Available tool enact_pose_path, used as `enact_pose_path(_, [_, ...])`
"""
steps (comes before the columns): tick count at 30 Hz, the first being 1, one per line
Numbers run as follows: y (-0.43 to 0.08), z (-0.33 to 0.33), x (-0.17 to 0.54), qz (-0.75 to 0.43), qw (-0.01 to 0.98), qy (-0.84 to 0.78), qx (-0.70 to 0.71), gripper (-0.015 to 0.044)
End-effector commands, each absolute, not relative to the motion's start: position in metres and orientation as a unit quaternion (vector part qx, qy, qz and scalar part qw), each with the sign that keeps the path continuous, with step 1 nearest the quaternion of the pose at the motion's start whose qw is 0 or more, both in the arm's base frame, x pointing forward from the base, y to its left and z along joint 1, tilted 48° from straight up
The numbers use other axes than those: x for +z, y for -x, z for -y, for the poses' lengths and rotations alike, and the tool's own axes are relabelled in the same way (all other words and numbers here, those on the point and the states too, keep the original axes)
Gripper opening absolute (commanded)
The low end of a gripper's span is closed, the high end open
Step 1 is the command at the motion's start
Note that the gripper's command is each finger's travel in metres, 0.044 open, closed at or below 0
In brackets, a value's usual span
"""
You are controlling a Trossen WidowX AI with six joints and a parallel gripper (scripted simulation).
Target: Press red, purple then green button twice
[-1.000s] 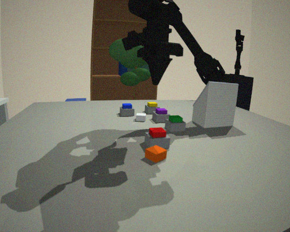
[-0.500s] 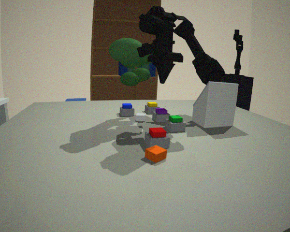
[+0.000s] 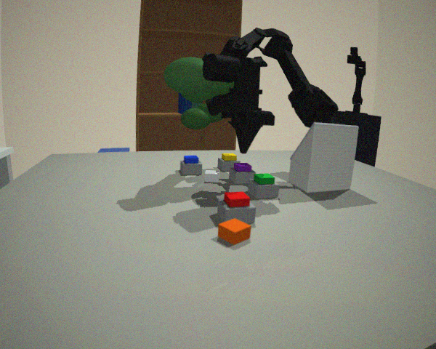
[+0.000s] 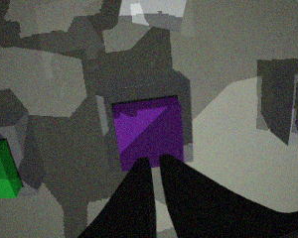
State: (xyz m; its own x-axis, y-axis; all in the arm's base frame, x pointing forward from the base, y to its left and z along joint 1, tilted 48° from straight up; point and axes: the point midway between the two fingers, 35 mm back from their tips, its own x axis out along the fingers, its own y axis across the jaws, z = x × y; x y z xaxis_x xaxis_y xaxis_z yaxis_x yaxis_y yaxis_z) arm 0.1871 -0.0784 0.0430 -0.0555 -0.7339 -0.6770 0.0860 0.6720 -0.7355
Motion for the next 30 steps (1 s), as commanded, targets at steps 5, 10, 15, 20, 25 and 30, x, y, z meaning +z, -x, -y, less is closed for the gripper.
enact_pose_path(5, [-0.186,0.088,0.034,-0.653,0.639,0.251,-0.32,0.002])
enact_pose_path(10, [-0.185,0.094,0.029,-0.653,0.639,0.251,-0.32,0.002])
enact_pose_path(15, [-0.184,0.1,0.024,-0.653,0.639,0.251,-0.32,0.002])
enact_pose_path(20, [-0.183,0.104,0.021,-0.652,0.639,0.252,-0.321,0.002])
enact_pose_path(25, [-0.183,0.104,0.021,-0.652,0.639,0.252,-0.321,0.002])
enact_pose_path(30, [-0.183,0.104,0.021,-0.652,0.639,0.252,-0.321,0.002])
